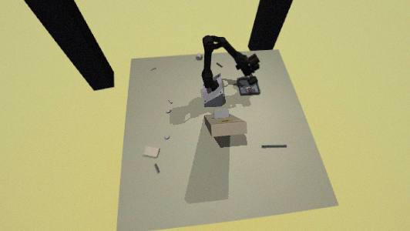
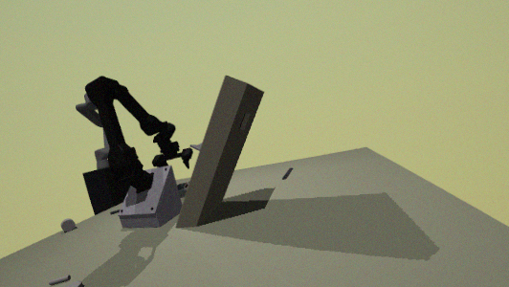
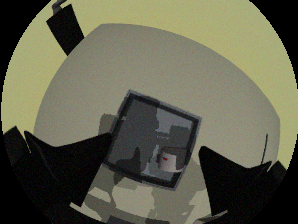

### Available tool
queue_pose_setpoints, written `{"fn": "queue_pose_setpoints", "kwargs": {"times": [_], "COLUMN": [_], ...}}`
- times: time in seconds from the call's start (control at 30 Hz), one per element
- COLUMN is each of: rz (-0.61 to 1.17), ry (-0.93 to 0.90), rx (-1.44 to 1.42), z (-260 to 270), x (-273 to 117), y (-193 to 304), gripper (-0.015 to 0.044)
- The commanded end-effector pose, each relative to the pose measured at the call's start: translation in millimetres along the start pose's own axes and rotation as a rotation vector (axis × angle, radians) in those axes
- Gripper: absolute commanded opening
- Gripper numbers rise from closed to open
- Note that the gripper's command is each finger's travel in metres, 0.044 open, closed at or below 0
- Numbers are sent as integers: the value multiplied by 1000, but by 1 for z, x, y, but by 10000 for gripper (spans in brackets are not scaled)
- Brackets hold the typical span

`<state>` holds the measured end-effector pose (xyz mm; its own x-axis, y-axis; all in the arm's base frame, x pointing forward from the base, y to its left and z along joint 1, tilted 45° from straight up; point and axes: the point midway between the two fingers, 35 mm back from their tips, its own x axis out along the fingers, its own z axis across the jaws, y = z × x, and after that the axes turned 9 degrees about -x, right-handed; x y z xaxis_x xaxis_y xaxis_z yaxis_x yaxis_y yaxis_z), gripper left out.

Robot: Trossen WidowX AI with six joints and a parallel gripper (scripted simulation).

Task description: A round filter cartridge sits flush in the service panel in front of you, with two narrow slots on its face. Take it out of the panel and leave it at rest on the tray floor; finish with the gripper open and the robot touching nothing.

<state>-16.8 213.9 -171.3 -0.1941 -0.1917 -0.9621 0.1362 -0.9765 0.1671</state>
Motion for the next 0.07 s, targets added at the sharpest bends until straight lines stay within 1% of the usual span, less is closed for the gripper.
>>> {"fn": "queue_pose_setpoints", "kwargs": {"times": [0.0, 0.03], "rz": [0, 0], "ry": [0, 0], "rx": [1, 1], "z": [0, 0], "x": [0, 0], "y": [0, 0], "gripper": [440, 440]}}
